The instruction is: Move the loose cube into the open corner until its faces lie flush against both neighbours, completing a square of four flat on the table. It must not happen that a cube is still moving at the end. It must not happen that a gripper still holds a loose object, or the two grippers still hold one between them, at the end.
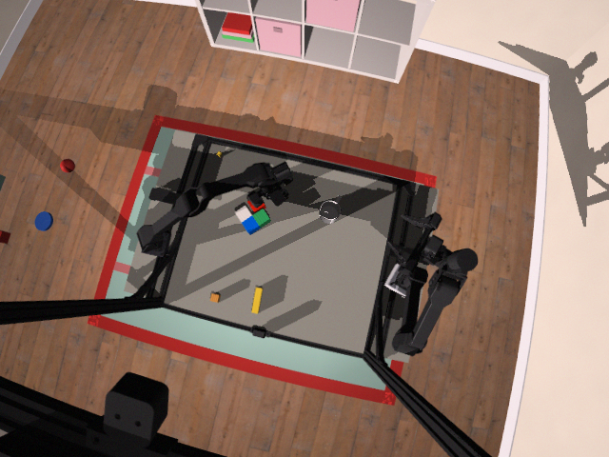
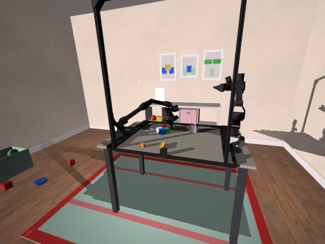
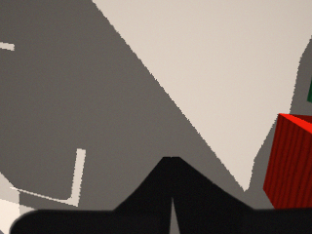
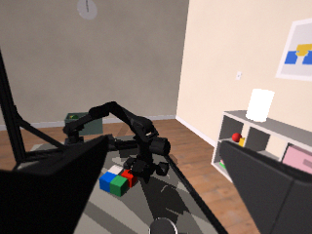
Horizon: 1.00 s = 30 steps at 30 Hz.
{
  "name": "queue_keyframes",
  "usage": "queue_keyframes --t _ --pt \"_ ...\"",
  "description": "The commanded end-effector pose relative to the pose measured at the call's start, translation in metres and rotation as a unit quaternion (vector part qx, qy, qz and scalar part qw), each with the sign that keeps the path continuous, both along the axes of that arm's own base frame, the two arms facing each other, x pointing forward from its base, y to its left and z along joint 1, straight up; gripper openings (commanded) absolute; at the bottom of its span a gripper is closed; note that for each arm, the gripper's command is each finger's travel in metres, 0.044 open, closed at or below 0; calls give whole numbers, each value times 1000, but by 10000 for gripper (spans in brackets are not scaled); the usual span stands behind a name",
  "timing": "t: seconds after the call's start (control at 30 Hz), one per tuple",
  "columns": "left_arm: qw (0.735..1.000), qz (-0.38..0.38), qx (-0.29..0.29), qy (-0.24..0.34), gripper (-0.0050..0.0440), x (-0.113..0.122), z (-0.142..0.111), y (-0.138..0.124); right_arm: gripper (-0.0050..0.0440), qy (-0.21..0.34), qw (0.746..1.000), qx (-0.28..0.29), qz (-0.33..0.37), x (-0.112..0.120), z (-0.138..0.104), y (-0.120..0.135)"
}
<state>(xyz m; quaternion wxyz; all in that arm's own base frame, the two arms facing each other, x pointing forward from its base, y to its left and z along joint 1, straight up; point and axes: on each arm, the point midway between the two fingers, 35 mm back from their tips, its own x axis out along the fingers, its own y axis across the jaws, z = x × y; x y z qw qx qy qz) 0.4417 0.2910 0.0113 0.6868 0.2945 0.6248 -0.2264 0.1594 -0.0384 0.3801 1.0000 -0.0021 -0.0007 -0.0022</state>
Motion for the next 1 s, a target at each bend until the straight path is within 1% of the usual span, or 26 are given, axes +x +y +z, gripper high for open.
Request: queue_keyframes --t 0.0,0.47,0.57,0.7,0.77,0.83,0.97 --pt "1000 -1 -1 5 0 0 -6 0 400 0 1000 2 2 0 0 1" --pt "1000 -1 0 3 0 1 -6 1 400 0 1000 2 2 0 0 1" --pt "1000 0 11 -14 0 7 -6 8 400 0 1000 2 2 0 0 1" --pt "998 1 38 -55 0 23 -5 23 400 0 1000 2 2 0 0 1" --pt "998 1 38 -55 0 23 -5 23 400 0 1000 2 2 0 0 1" --pt "996 2 49 -71 0 29 -4 29 400 0 1000 2 2 0 0 1" --pt "996 2 50 -73 0 30 -4 30 400 0 1000 2 2 0 0 1"
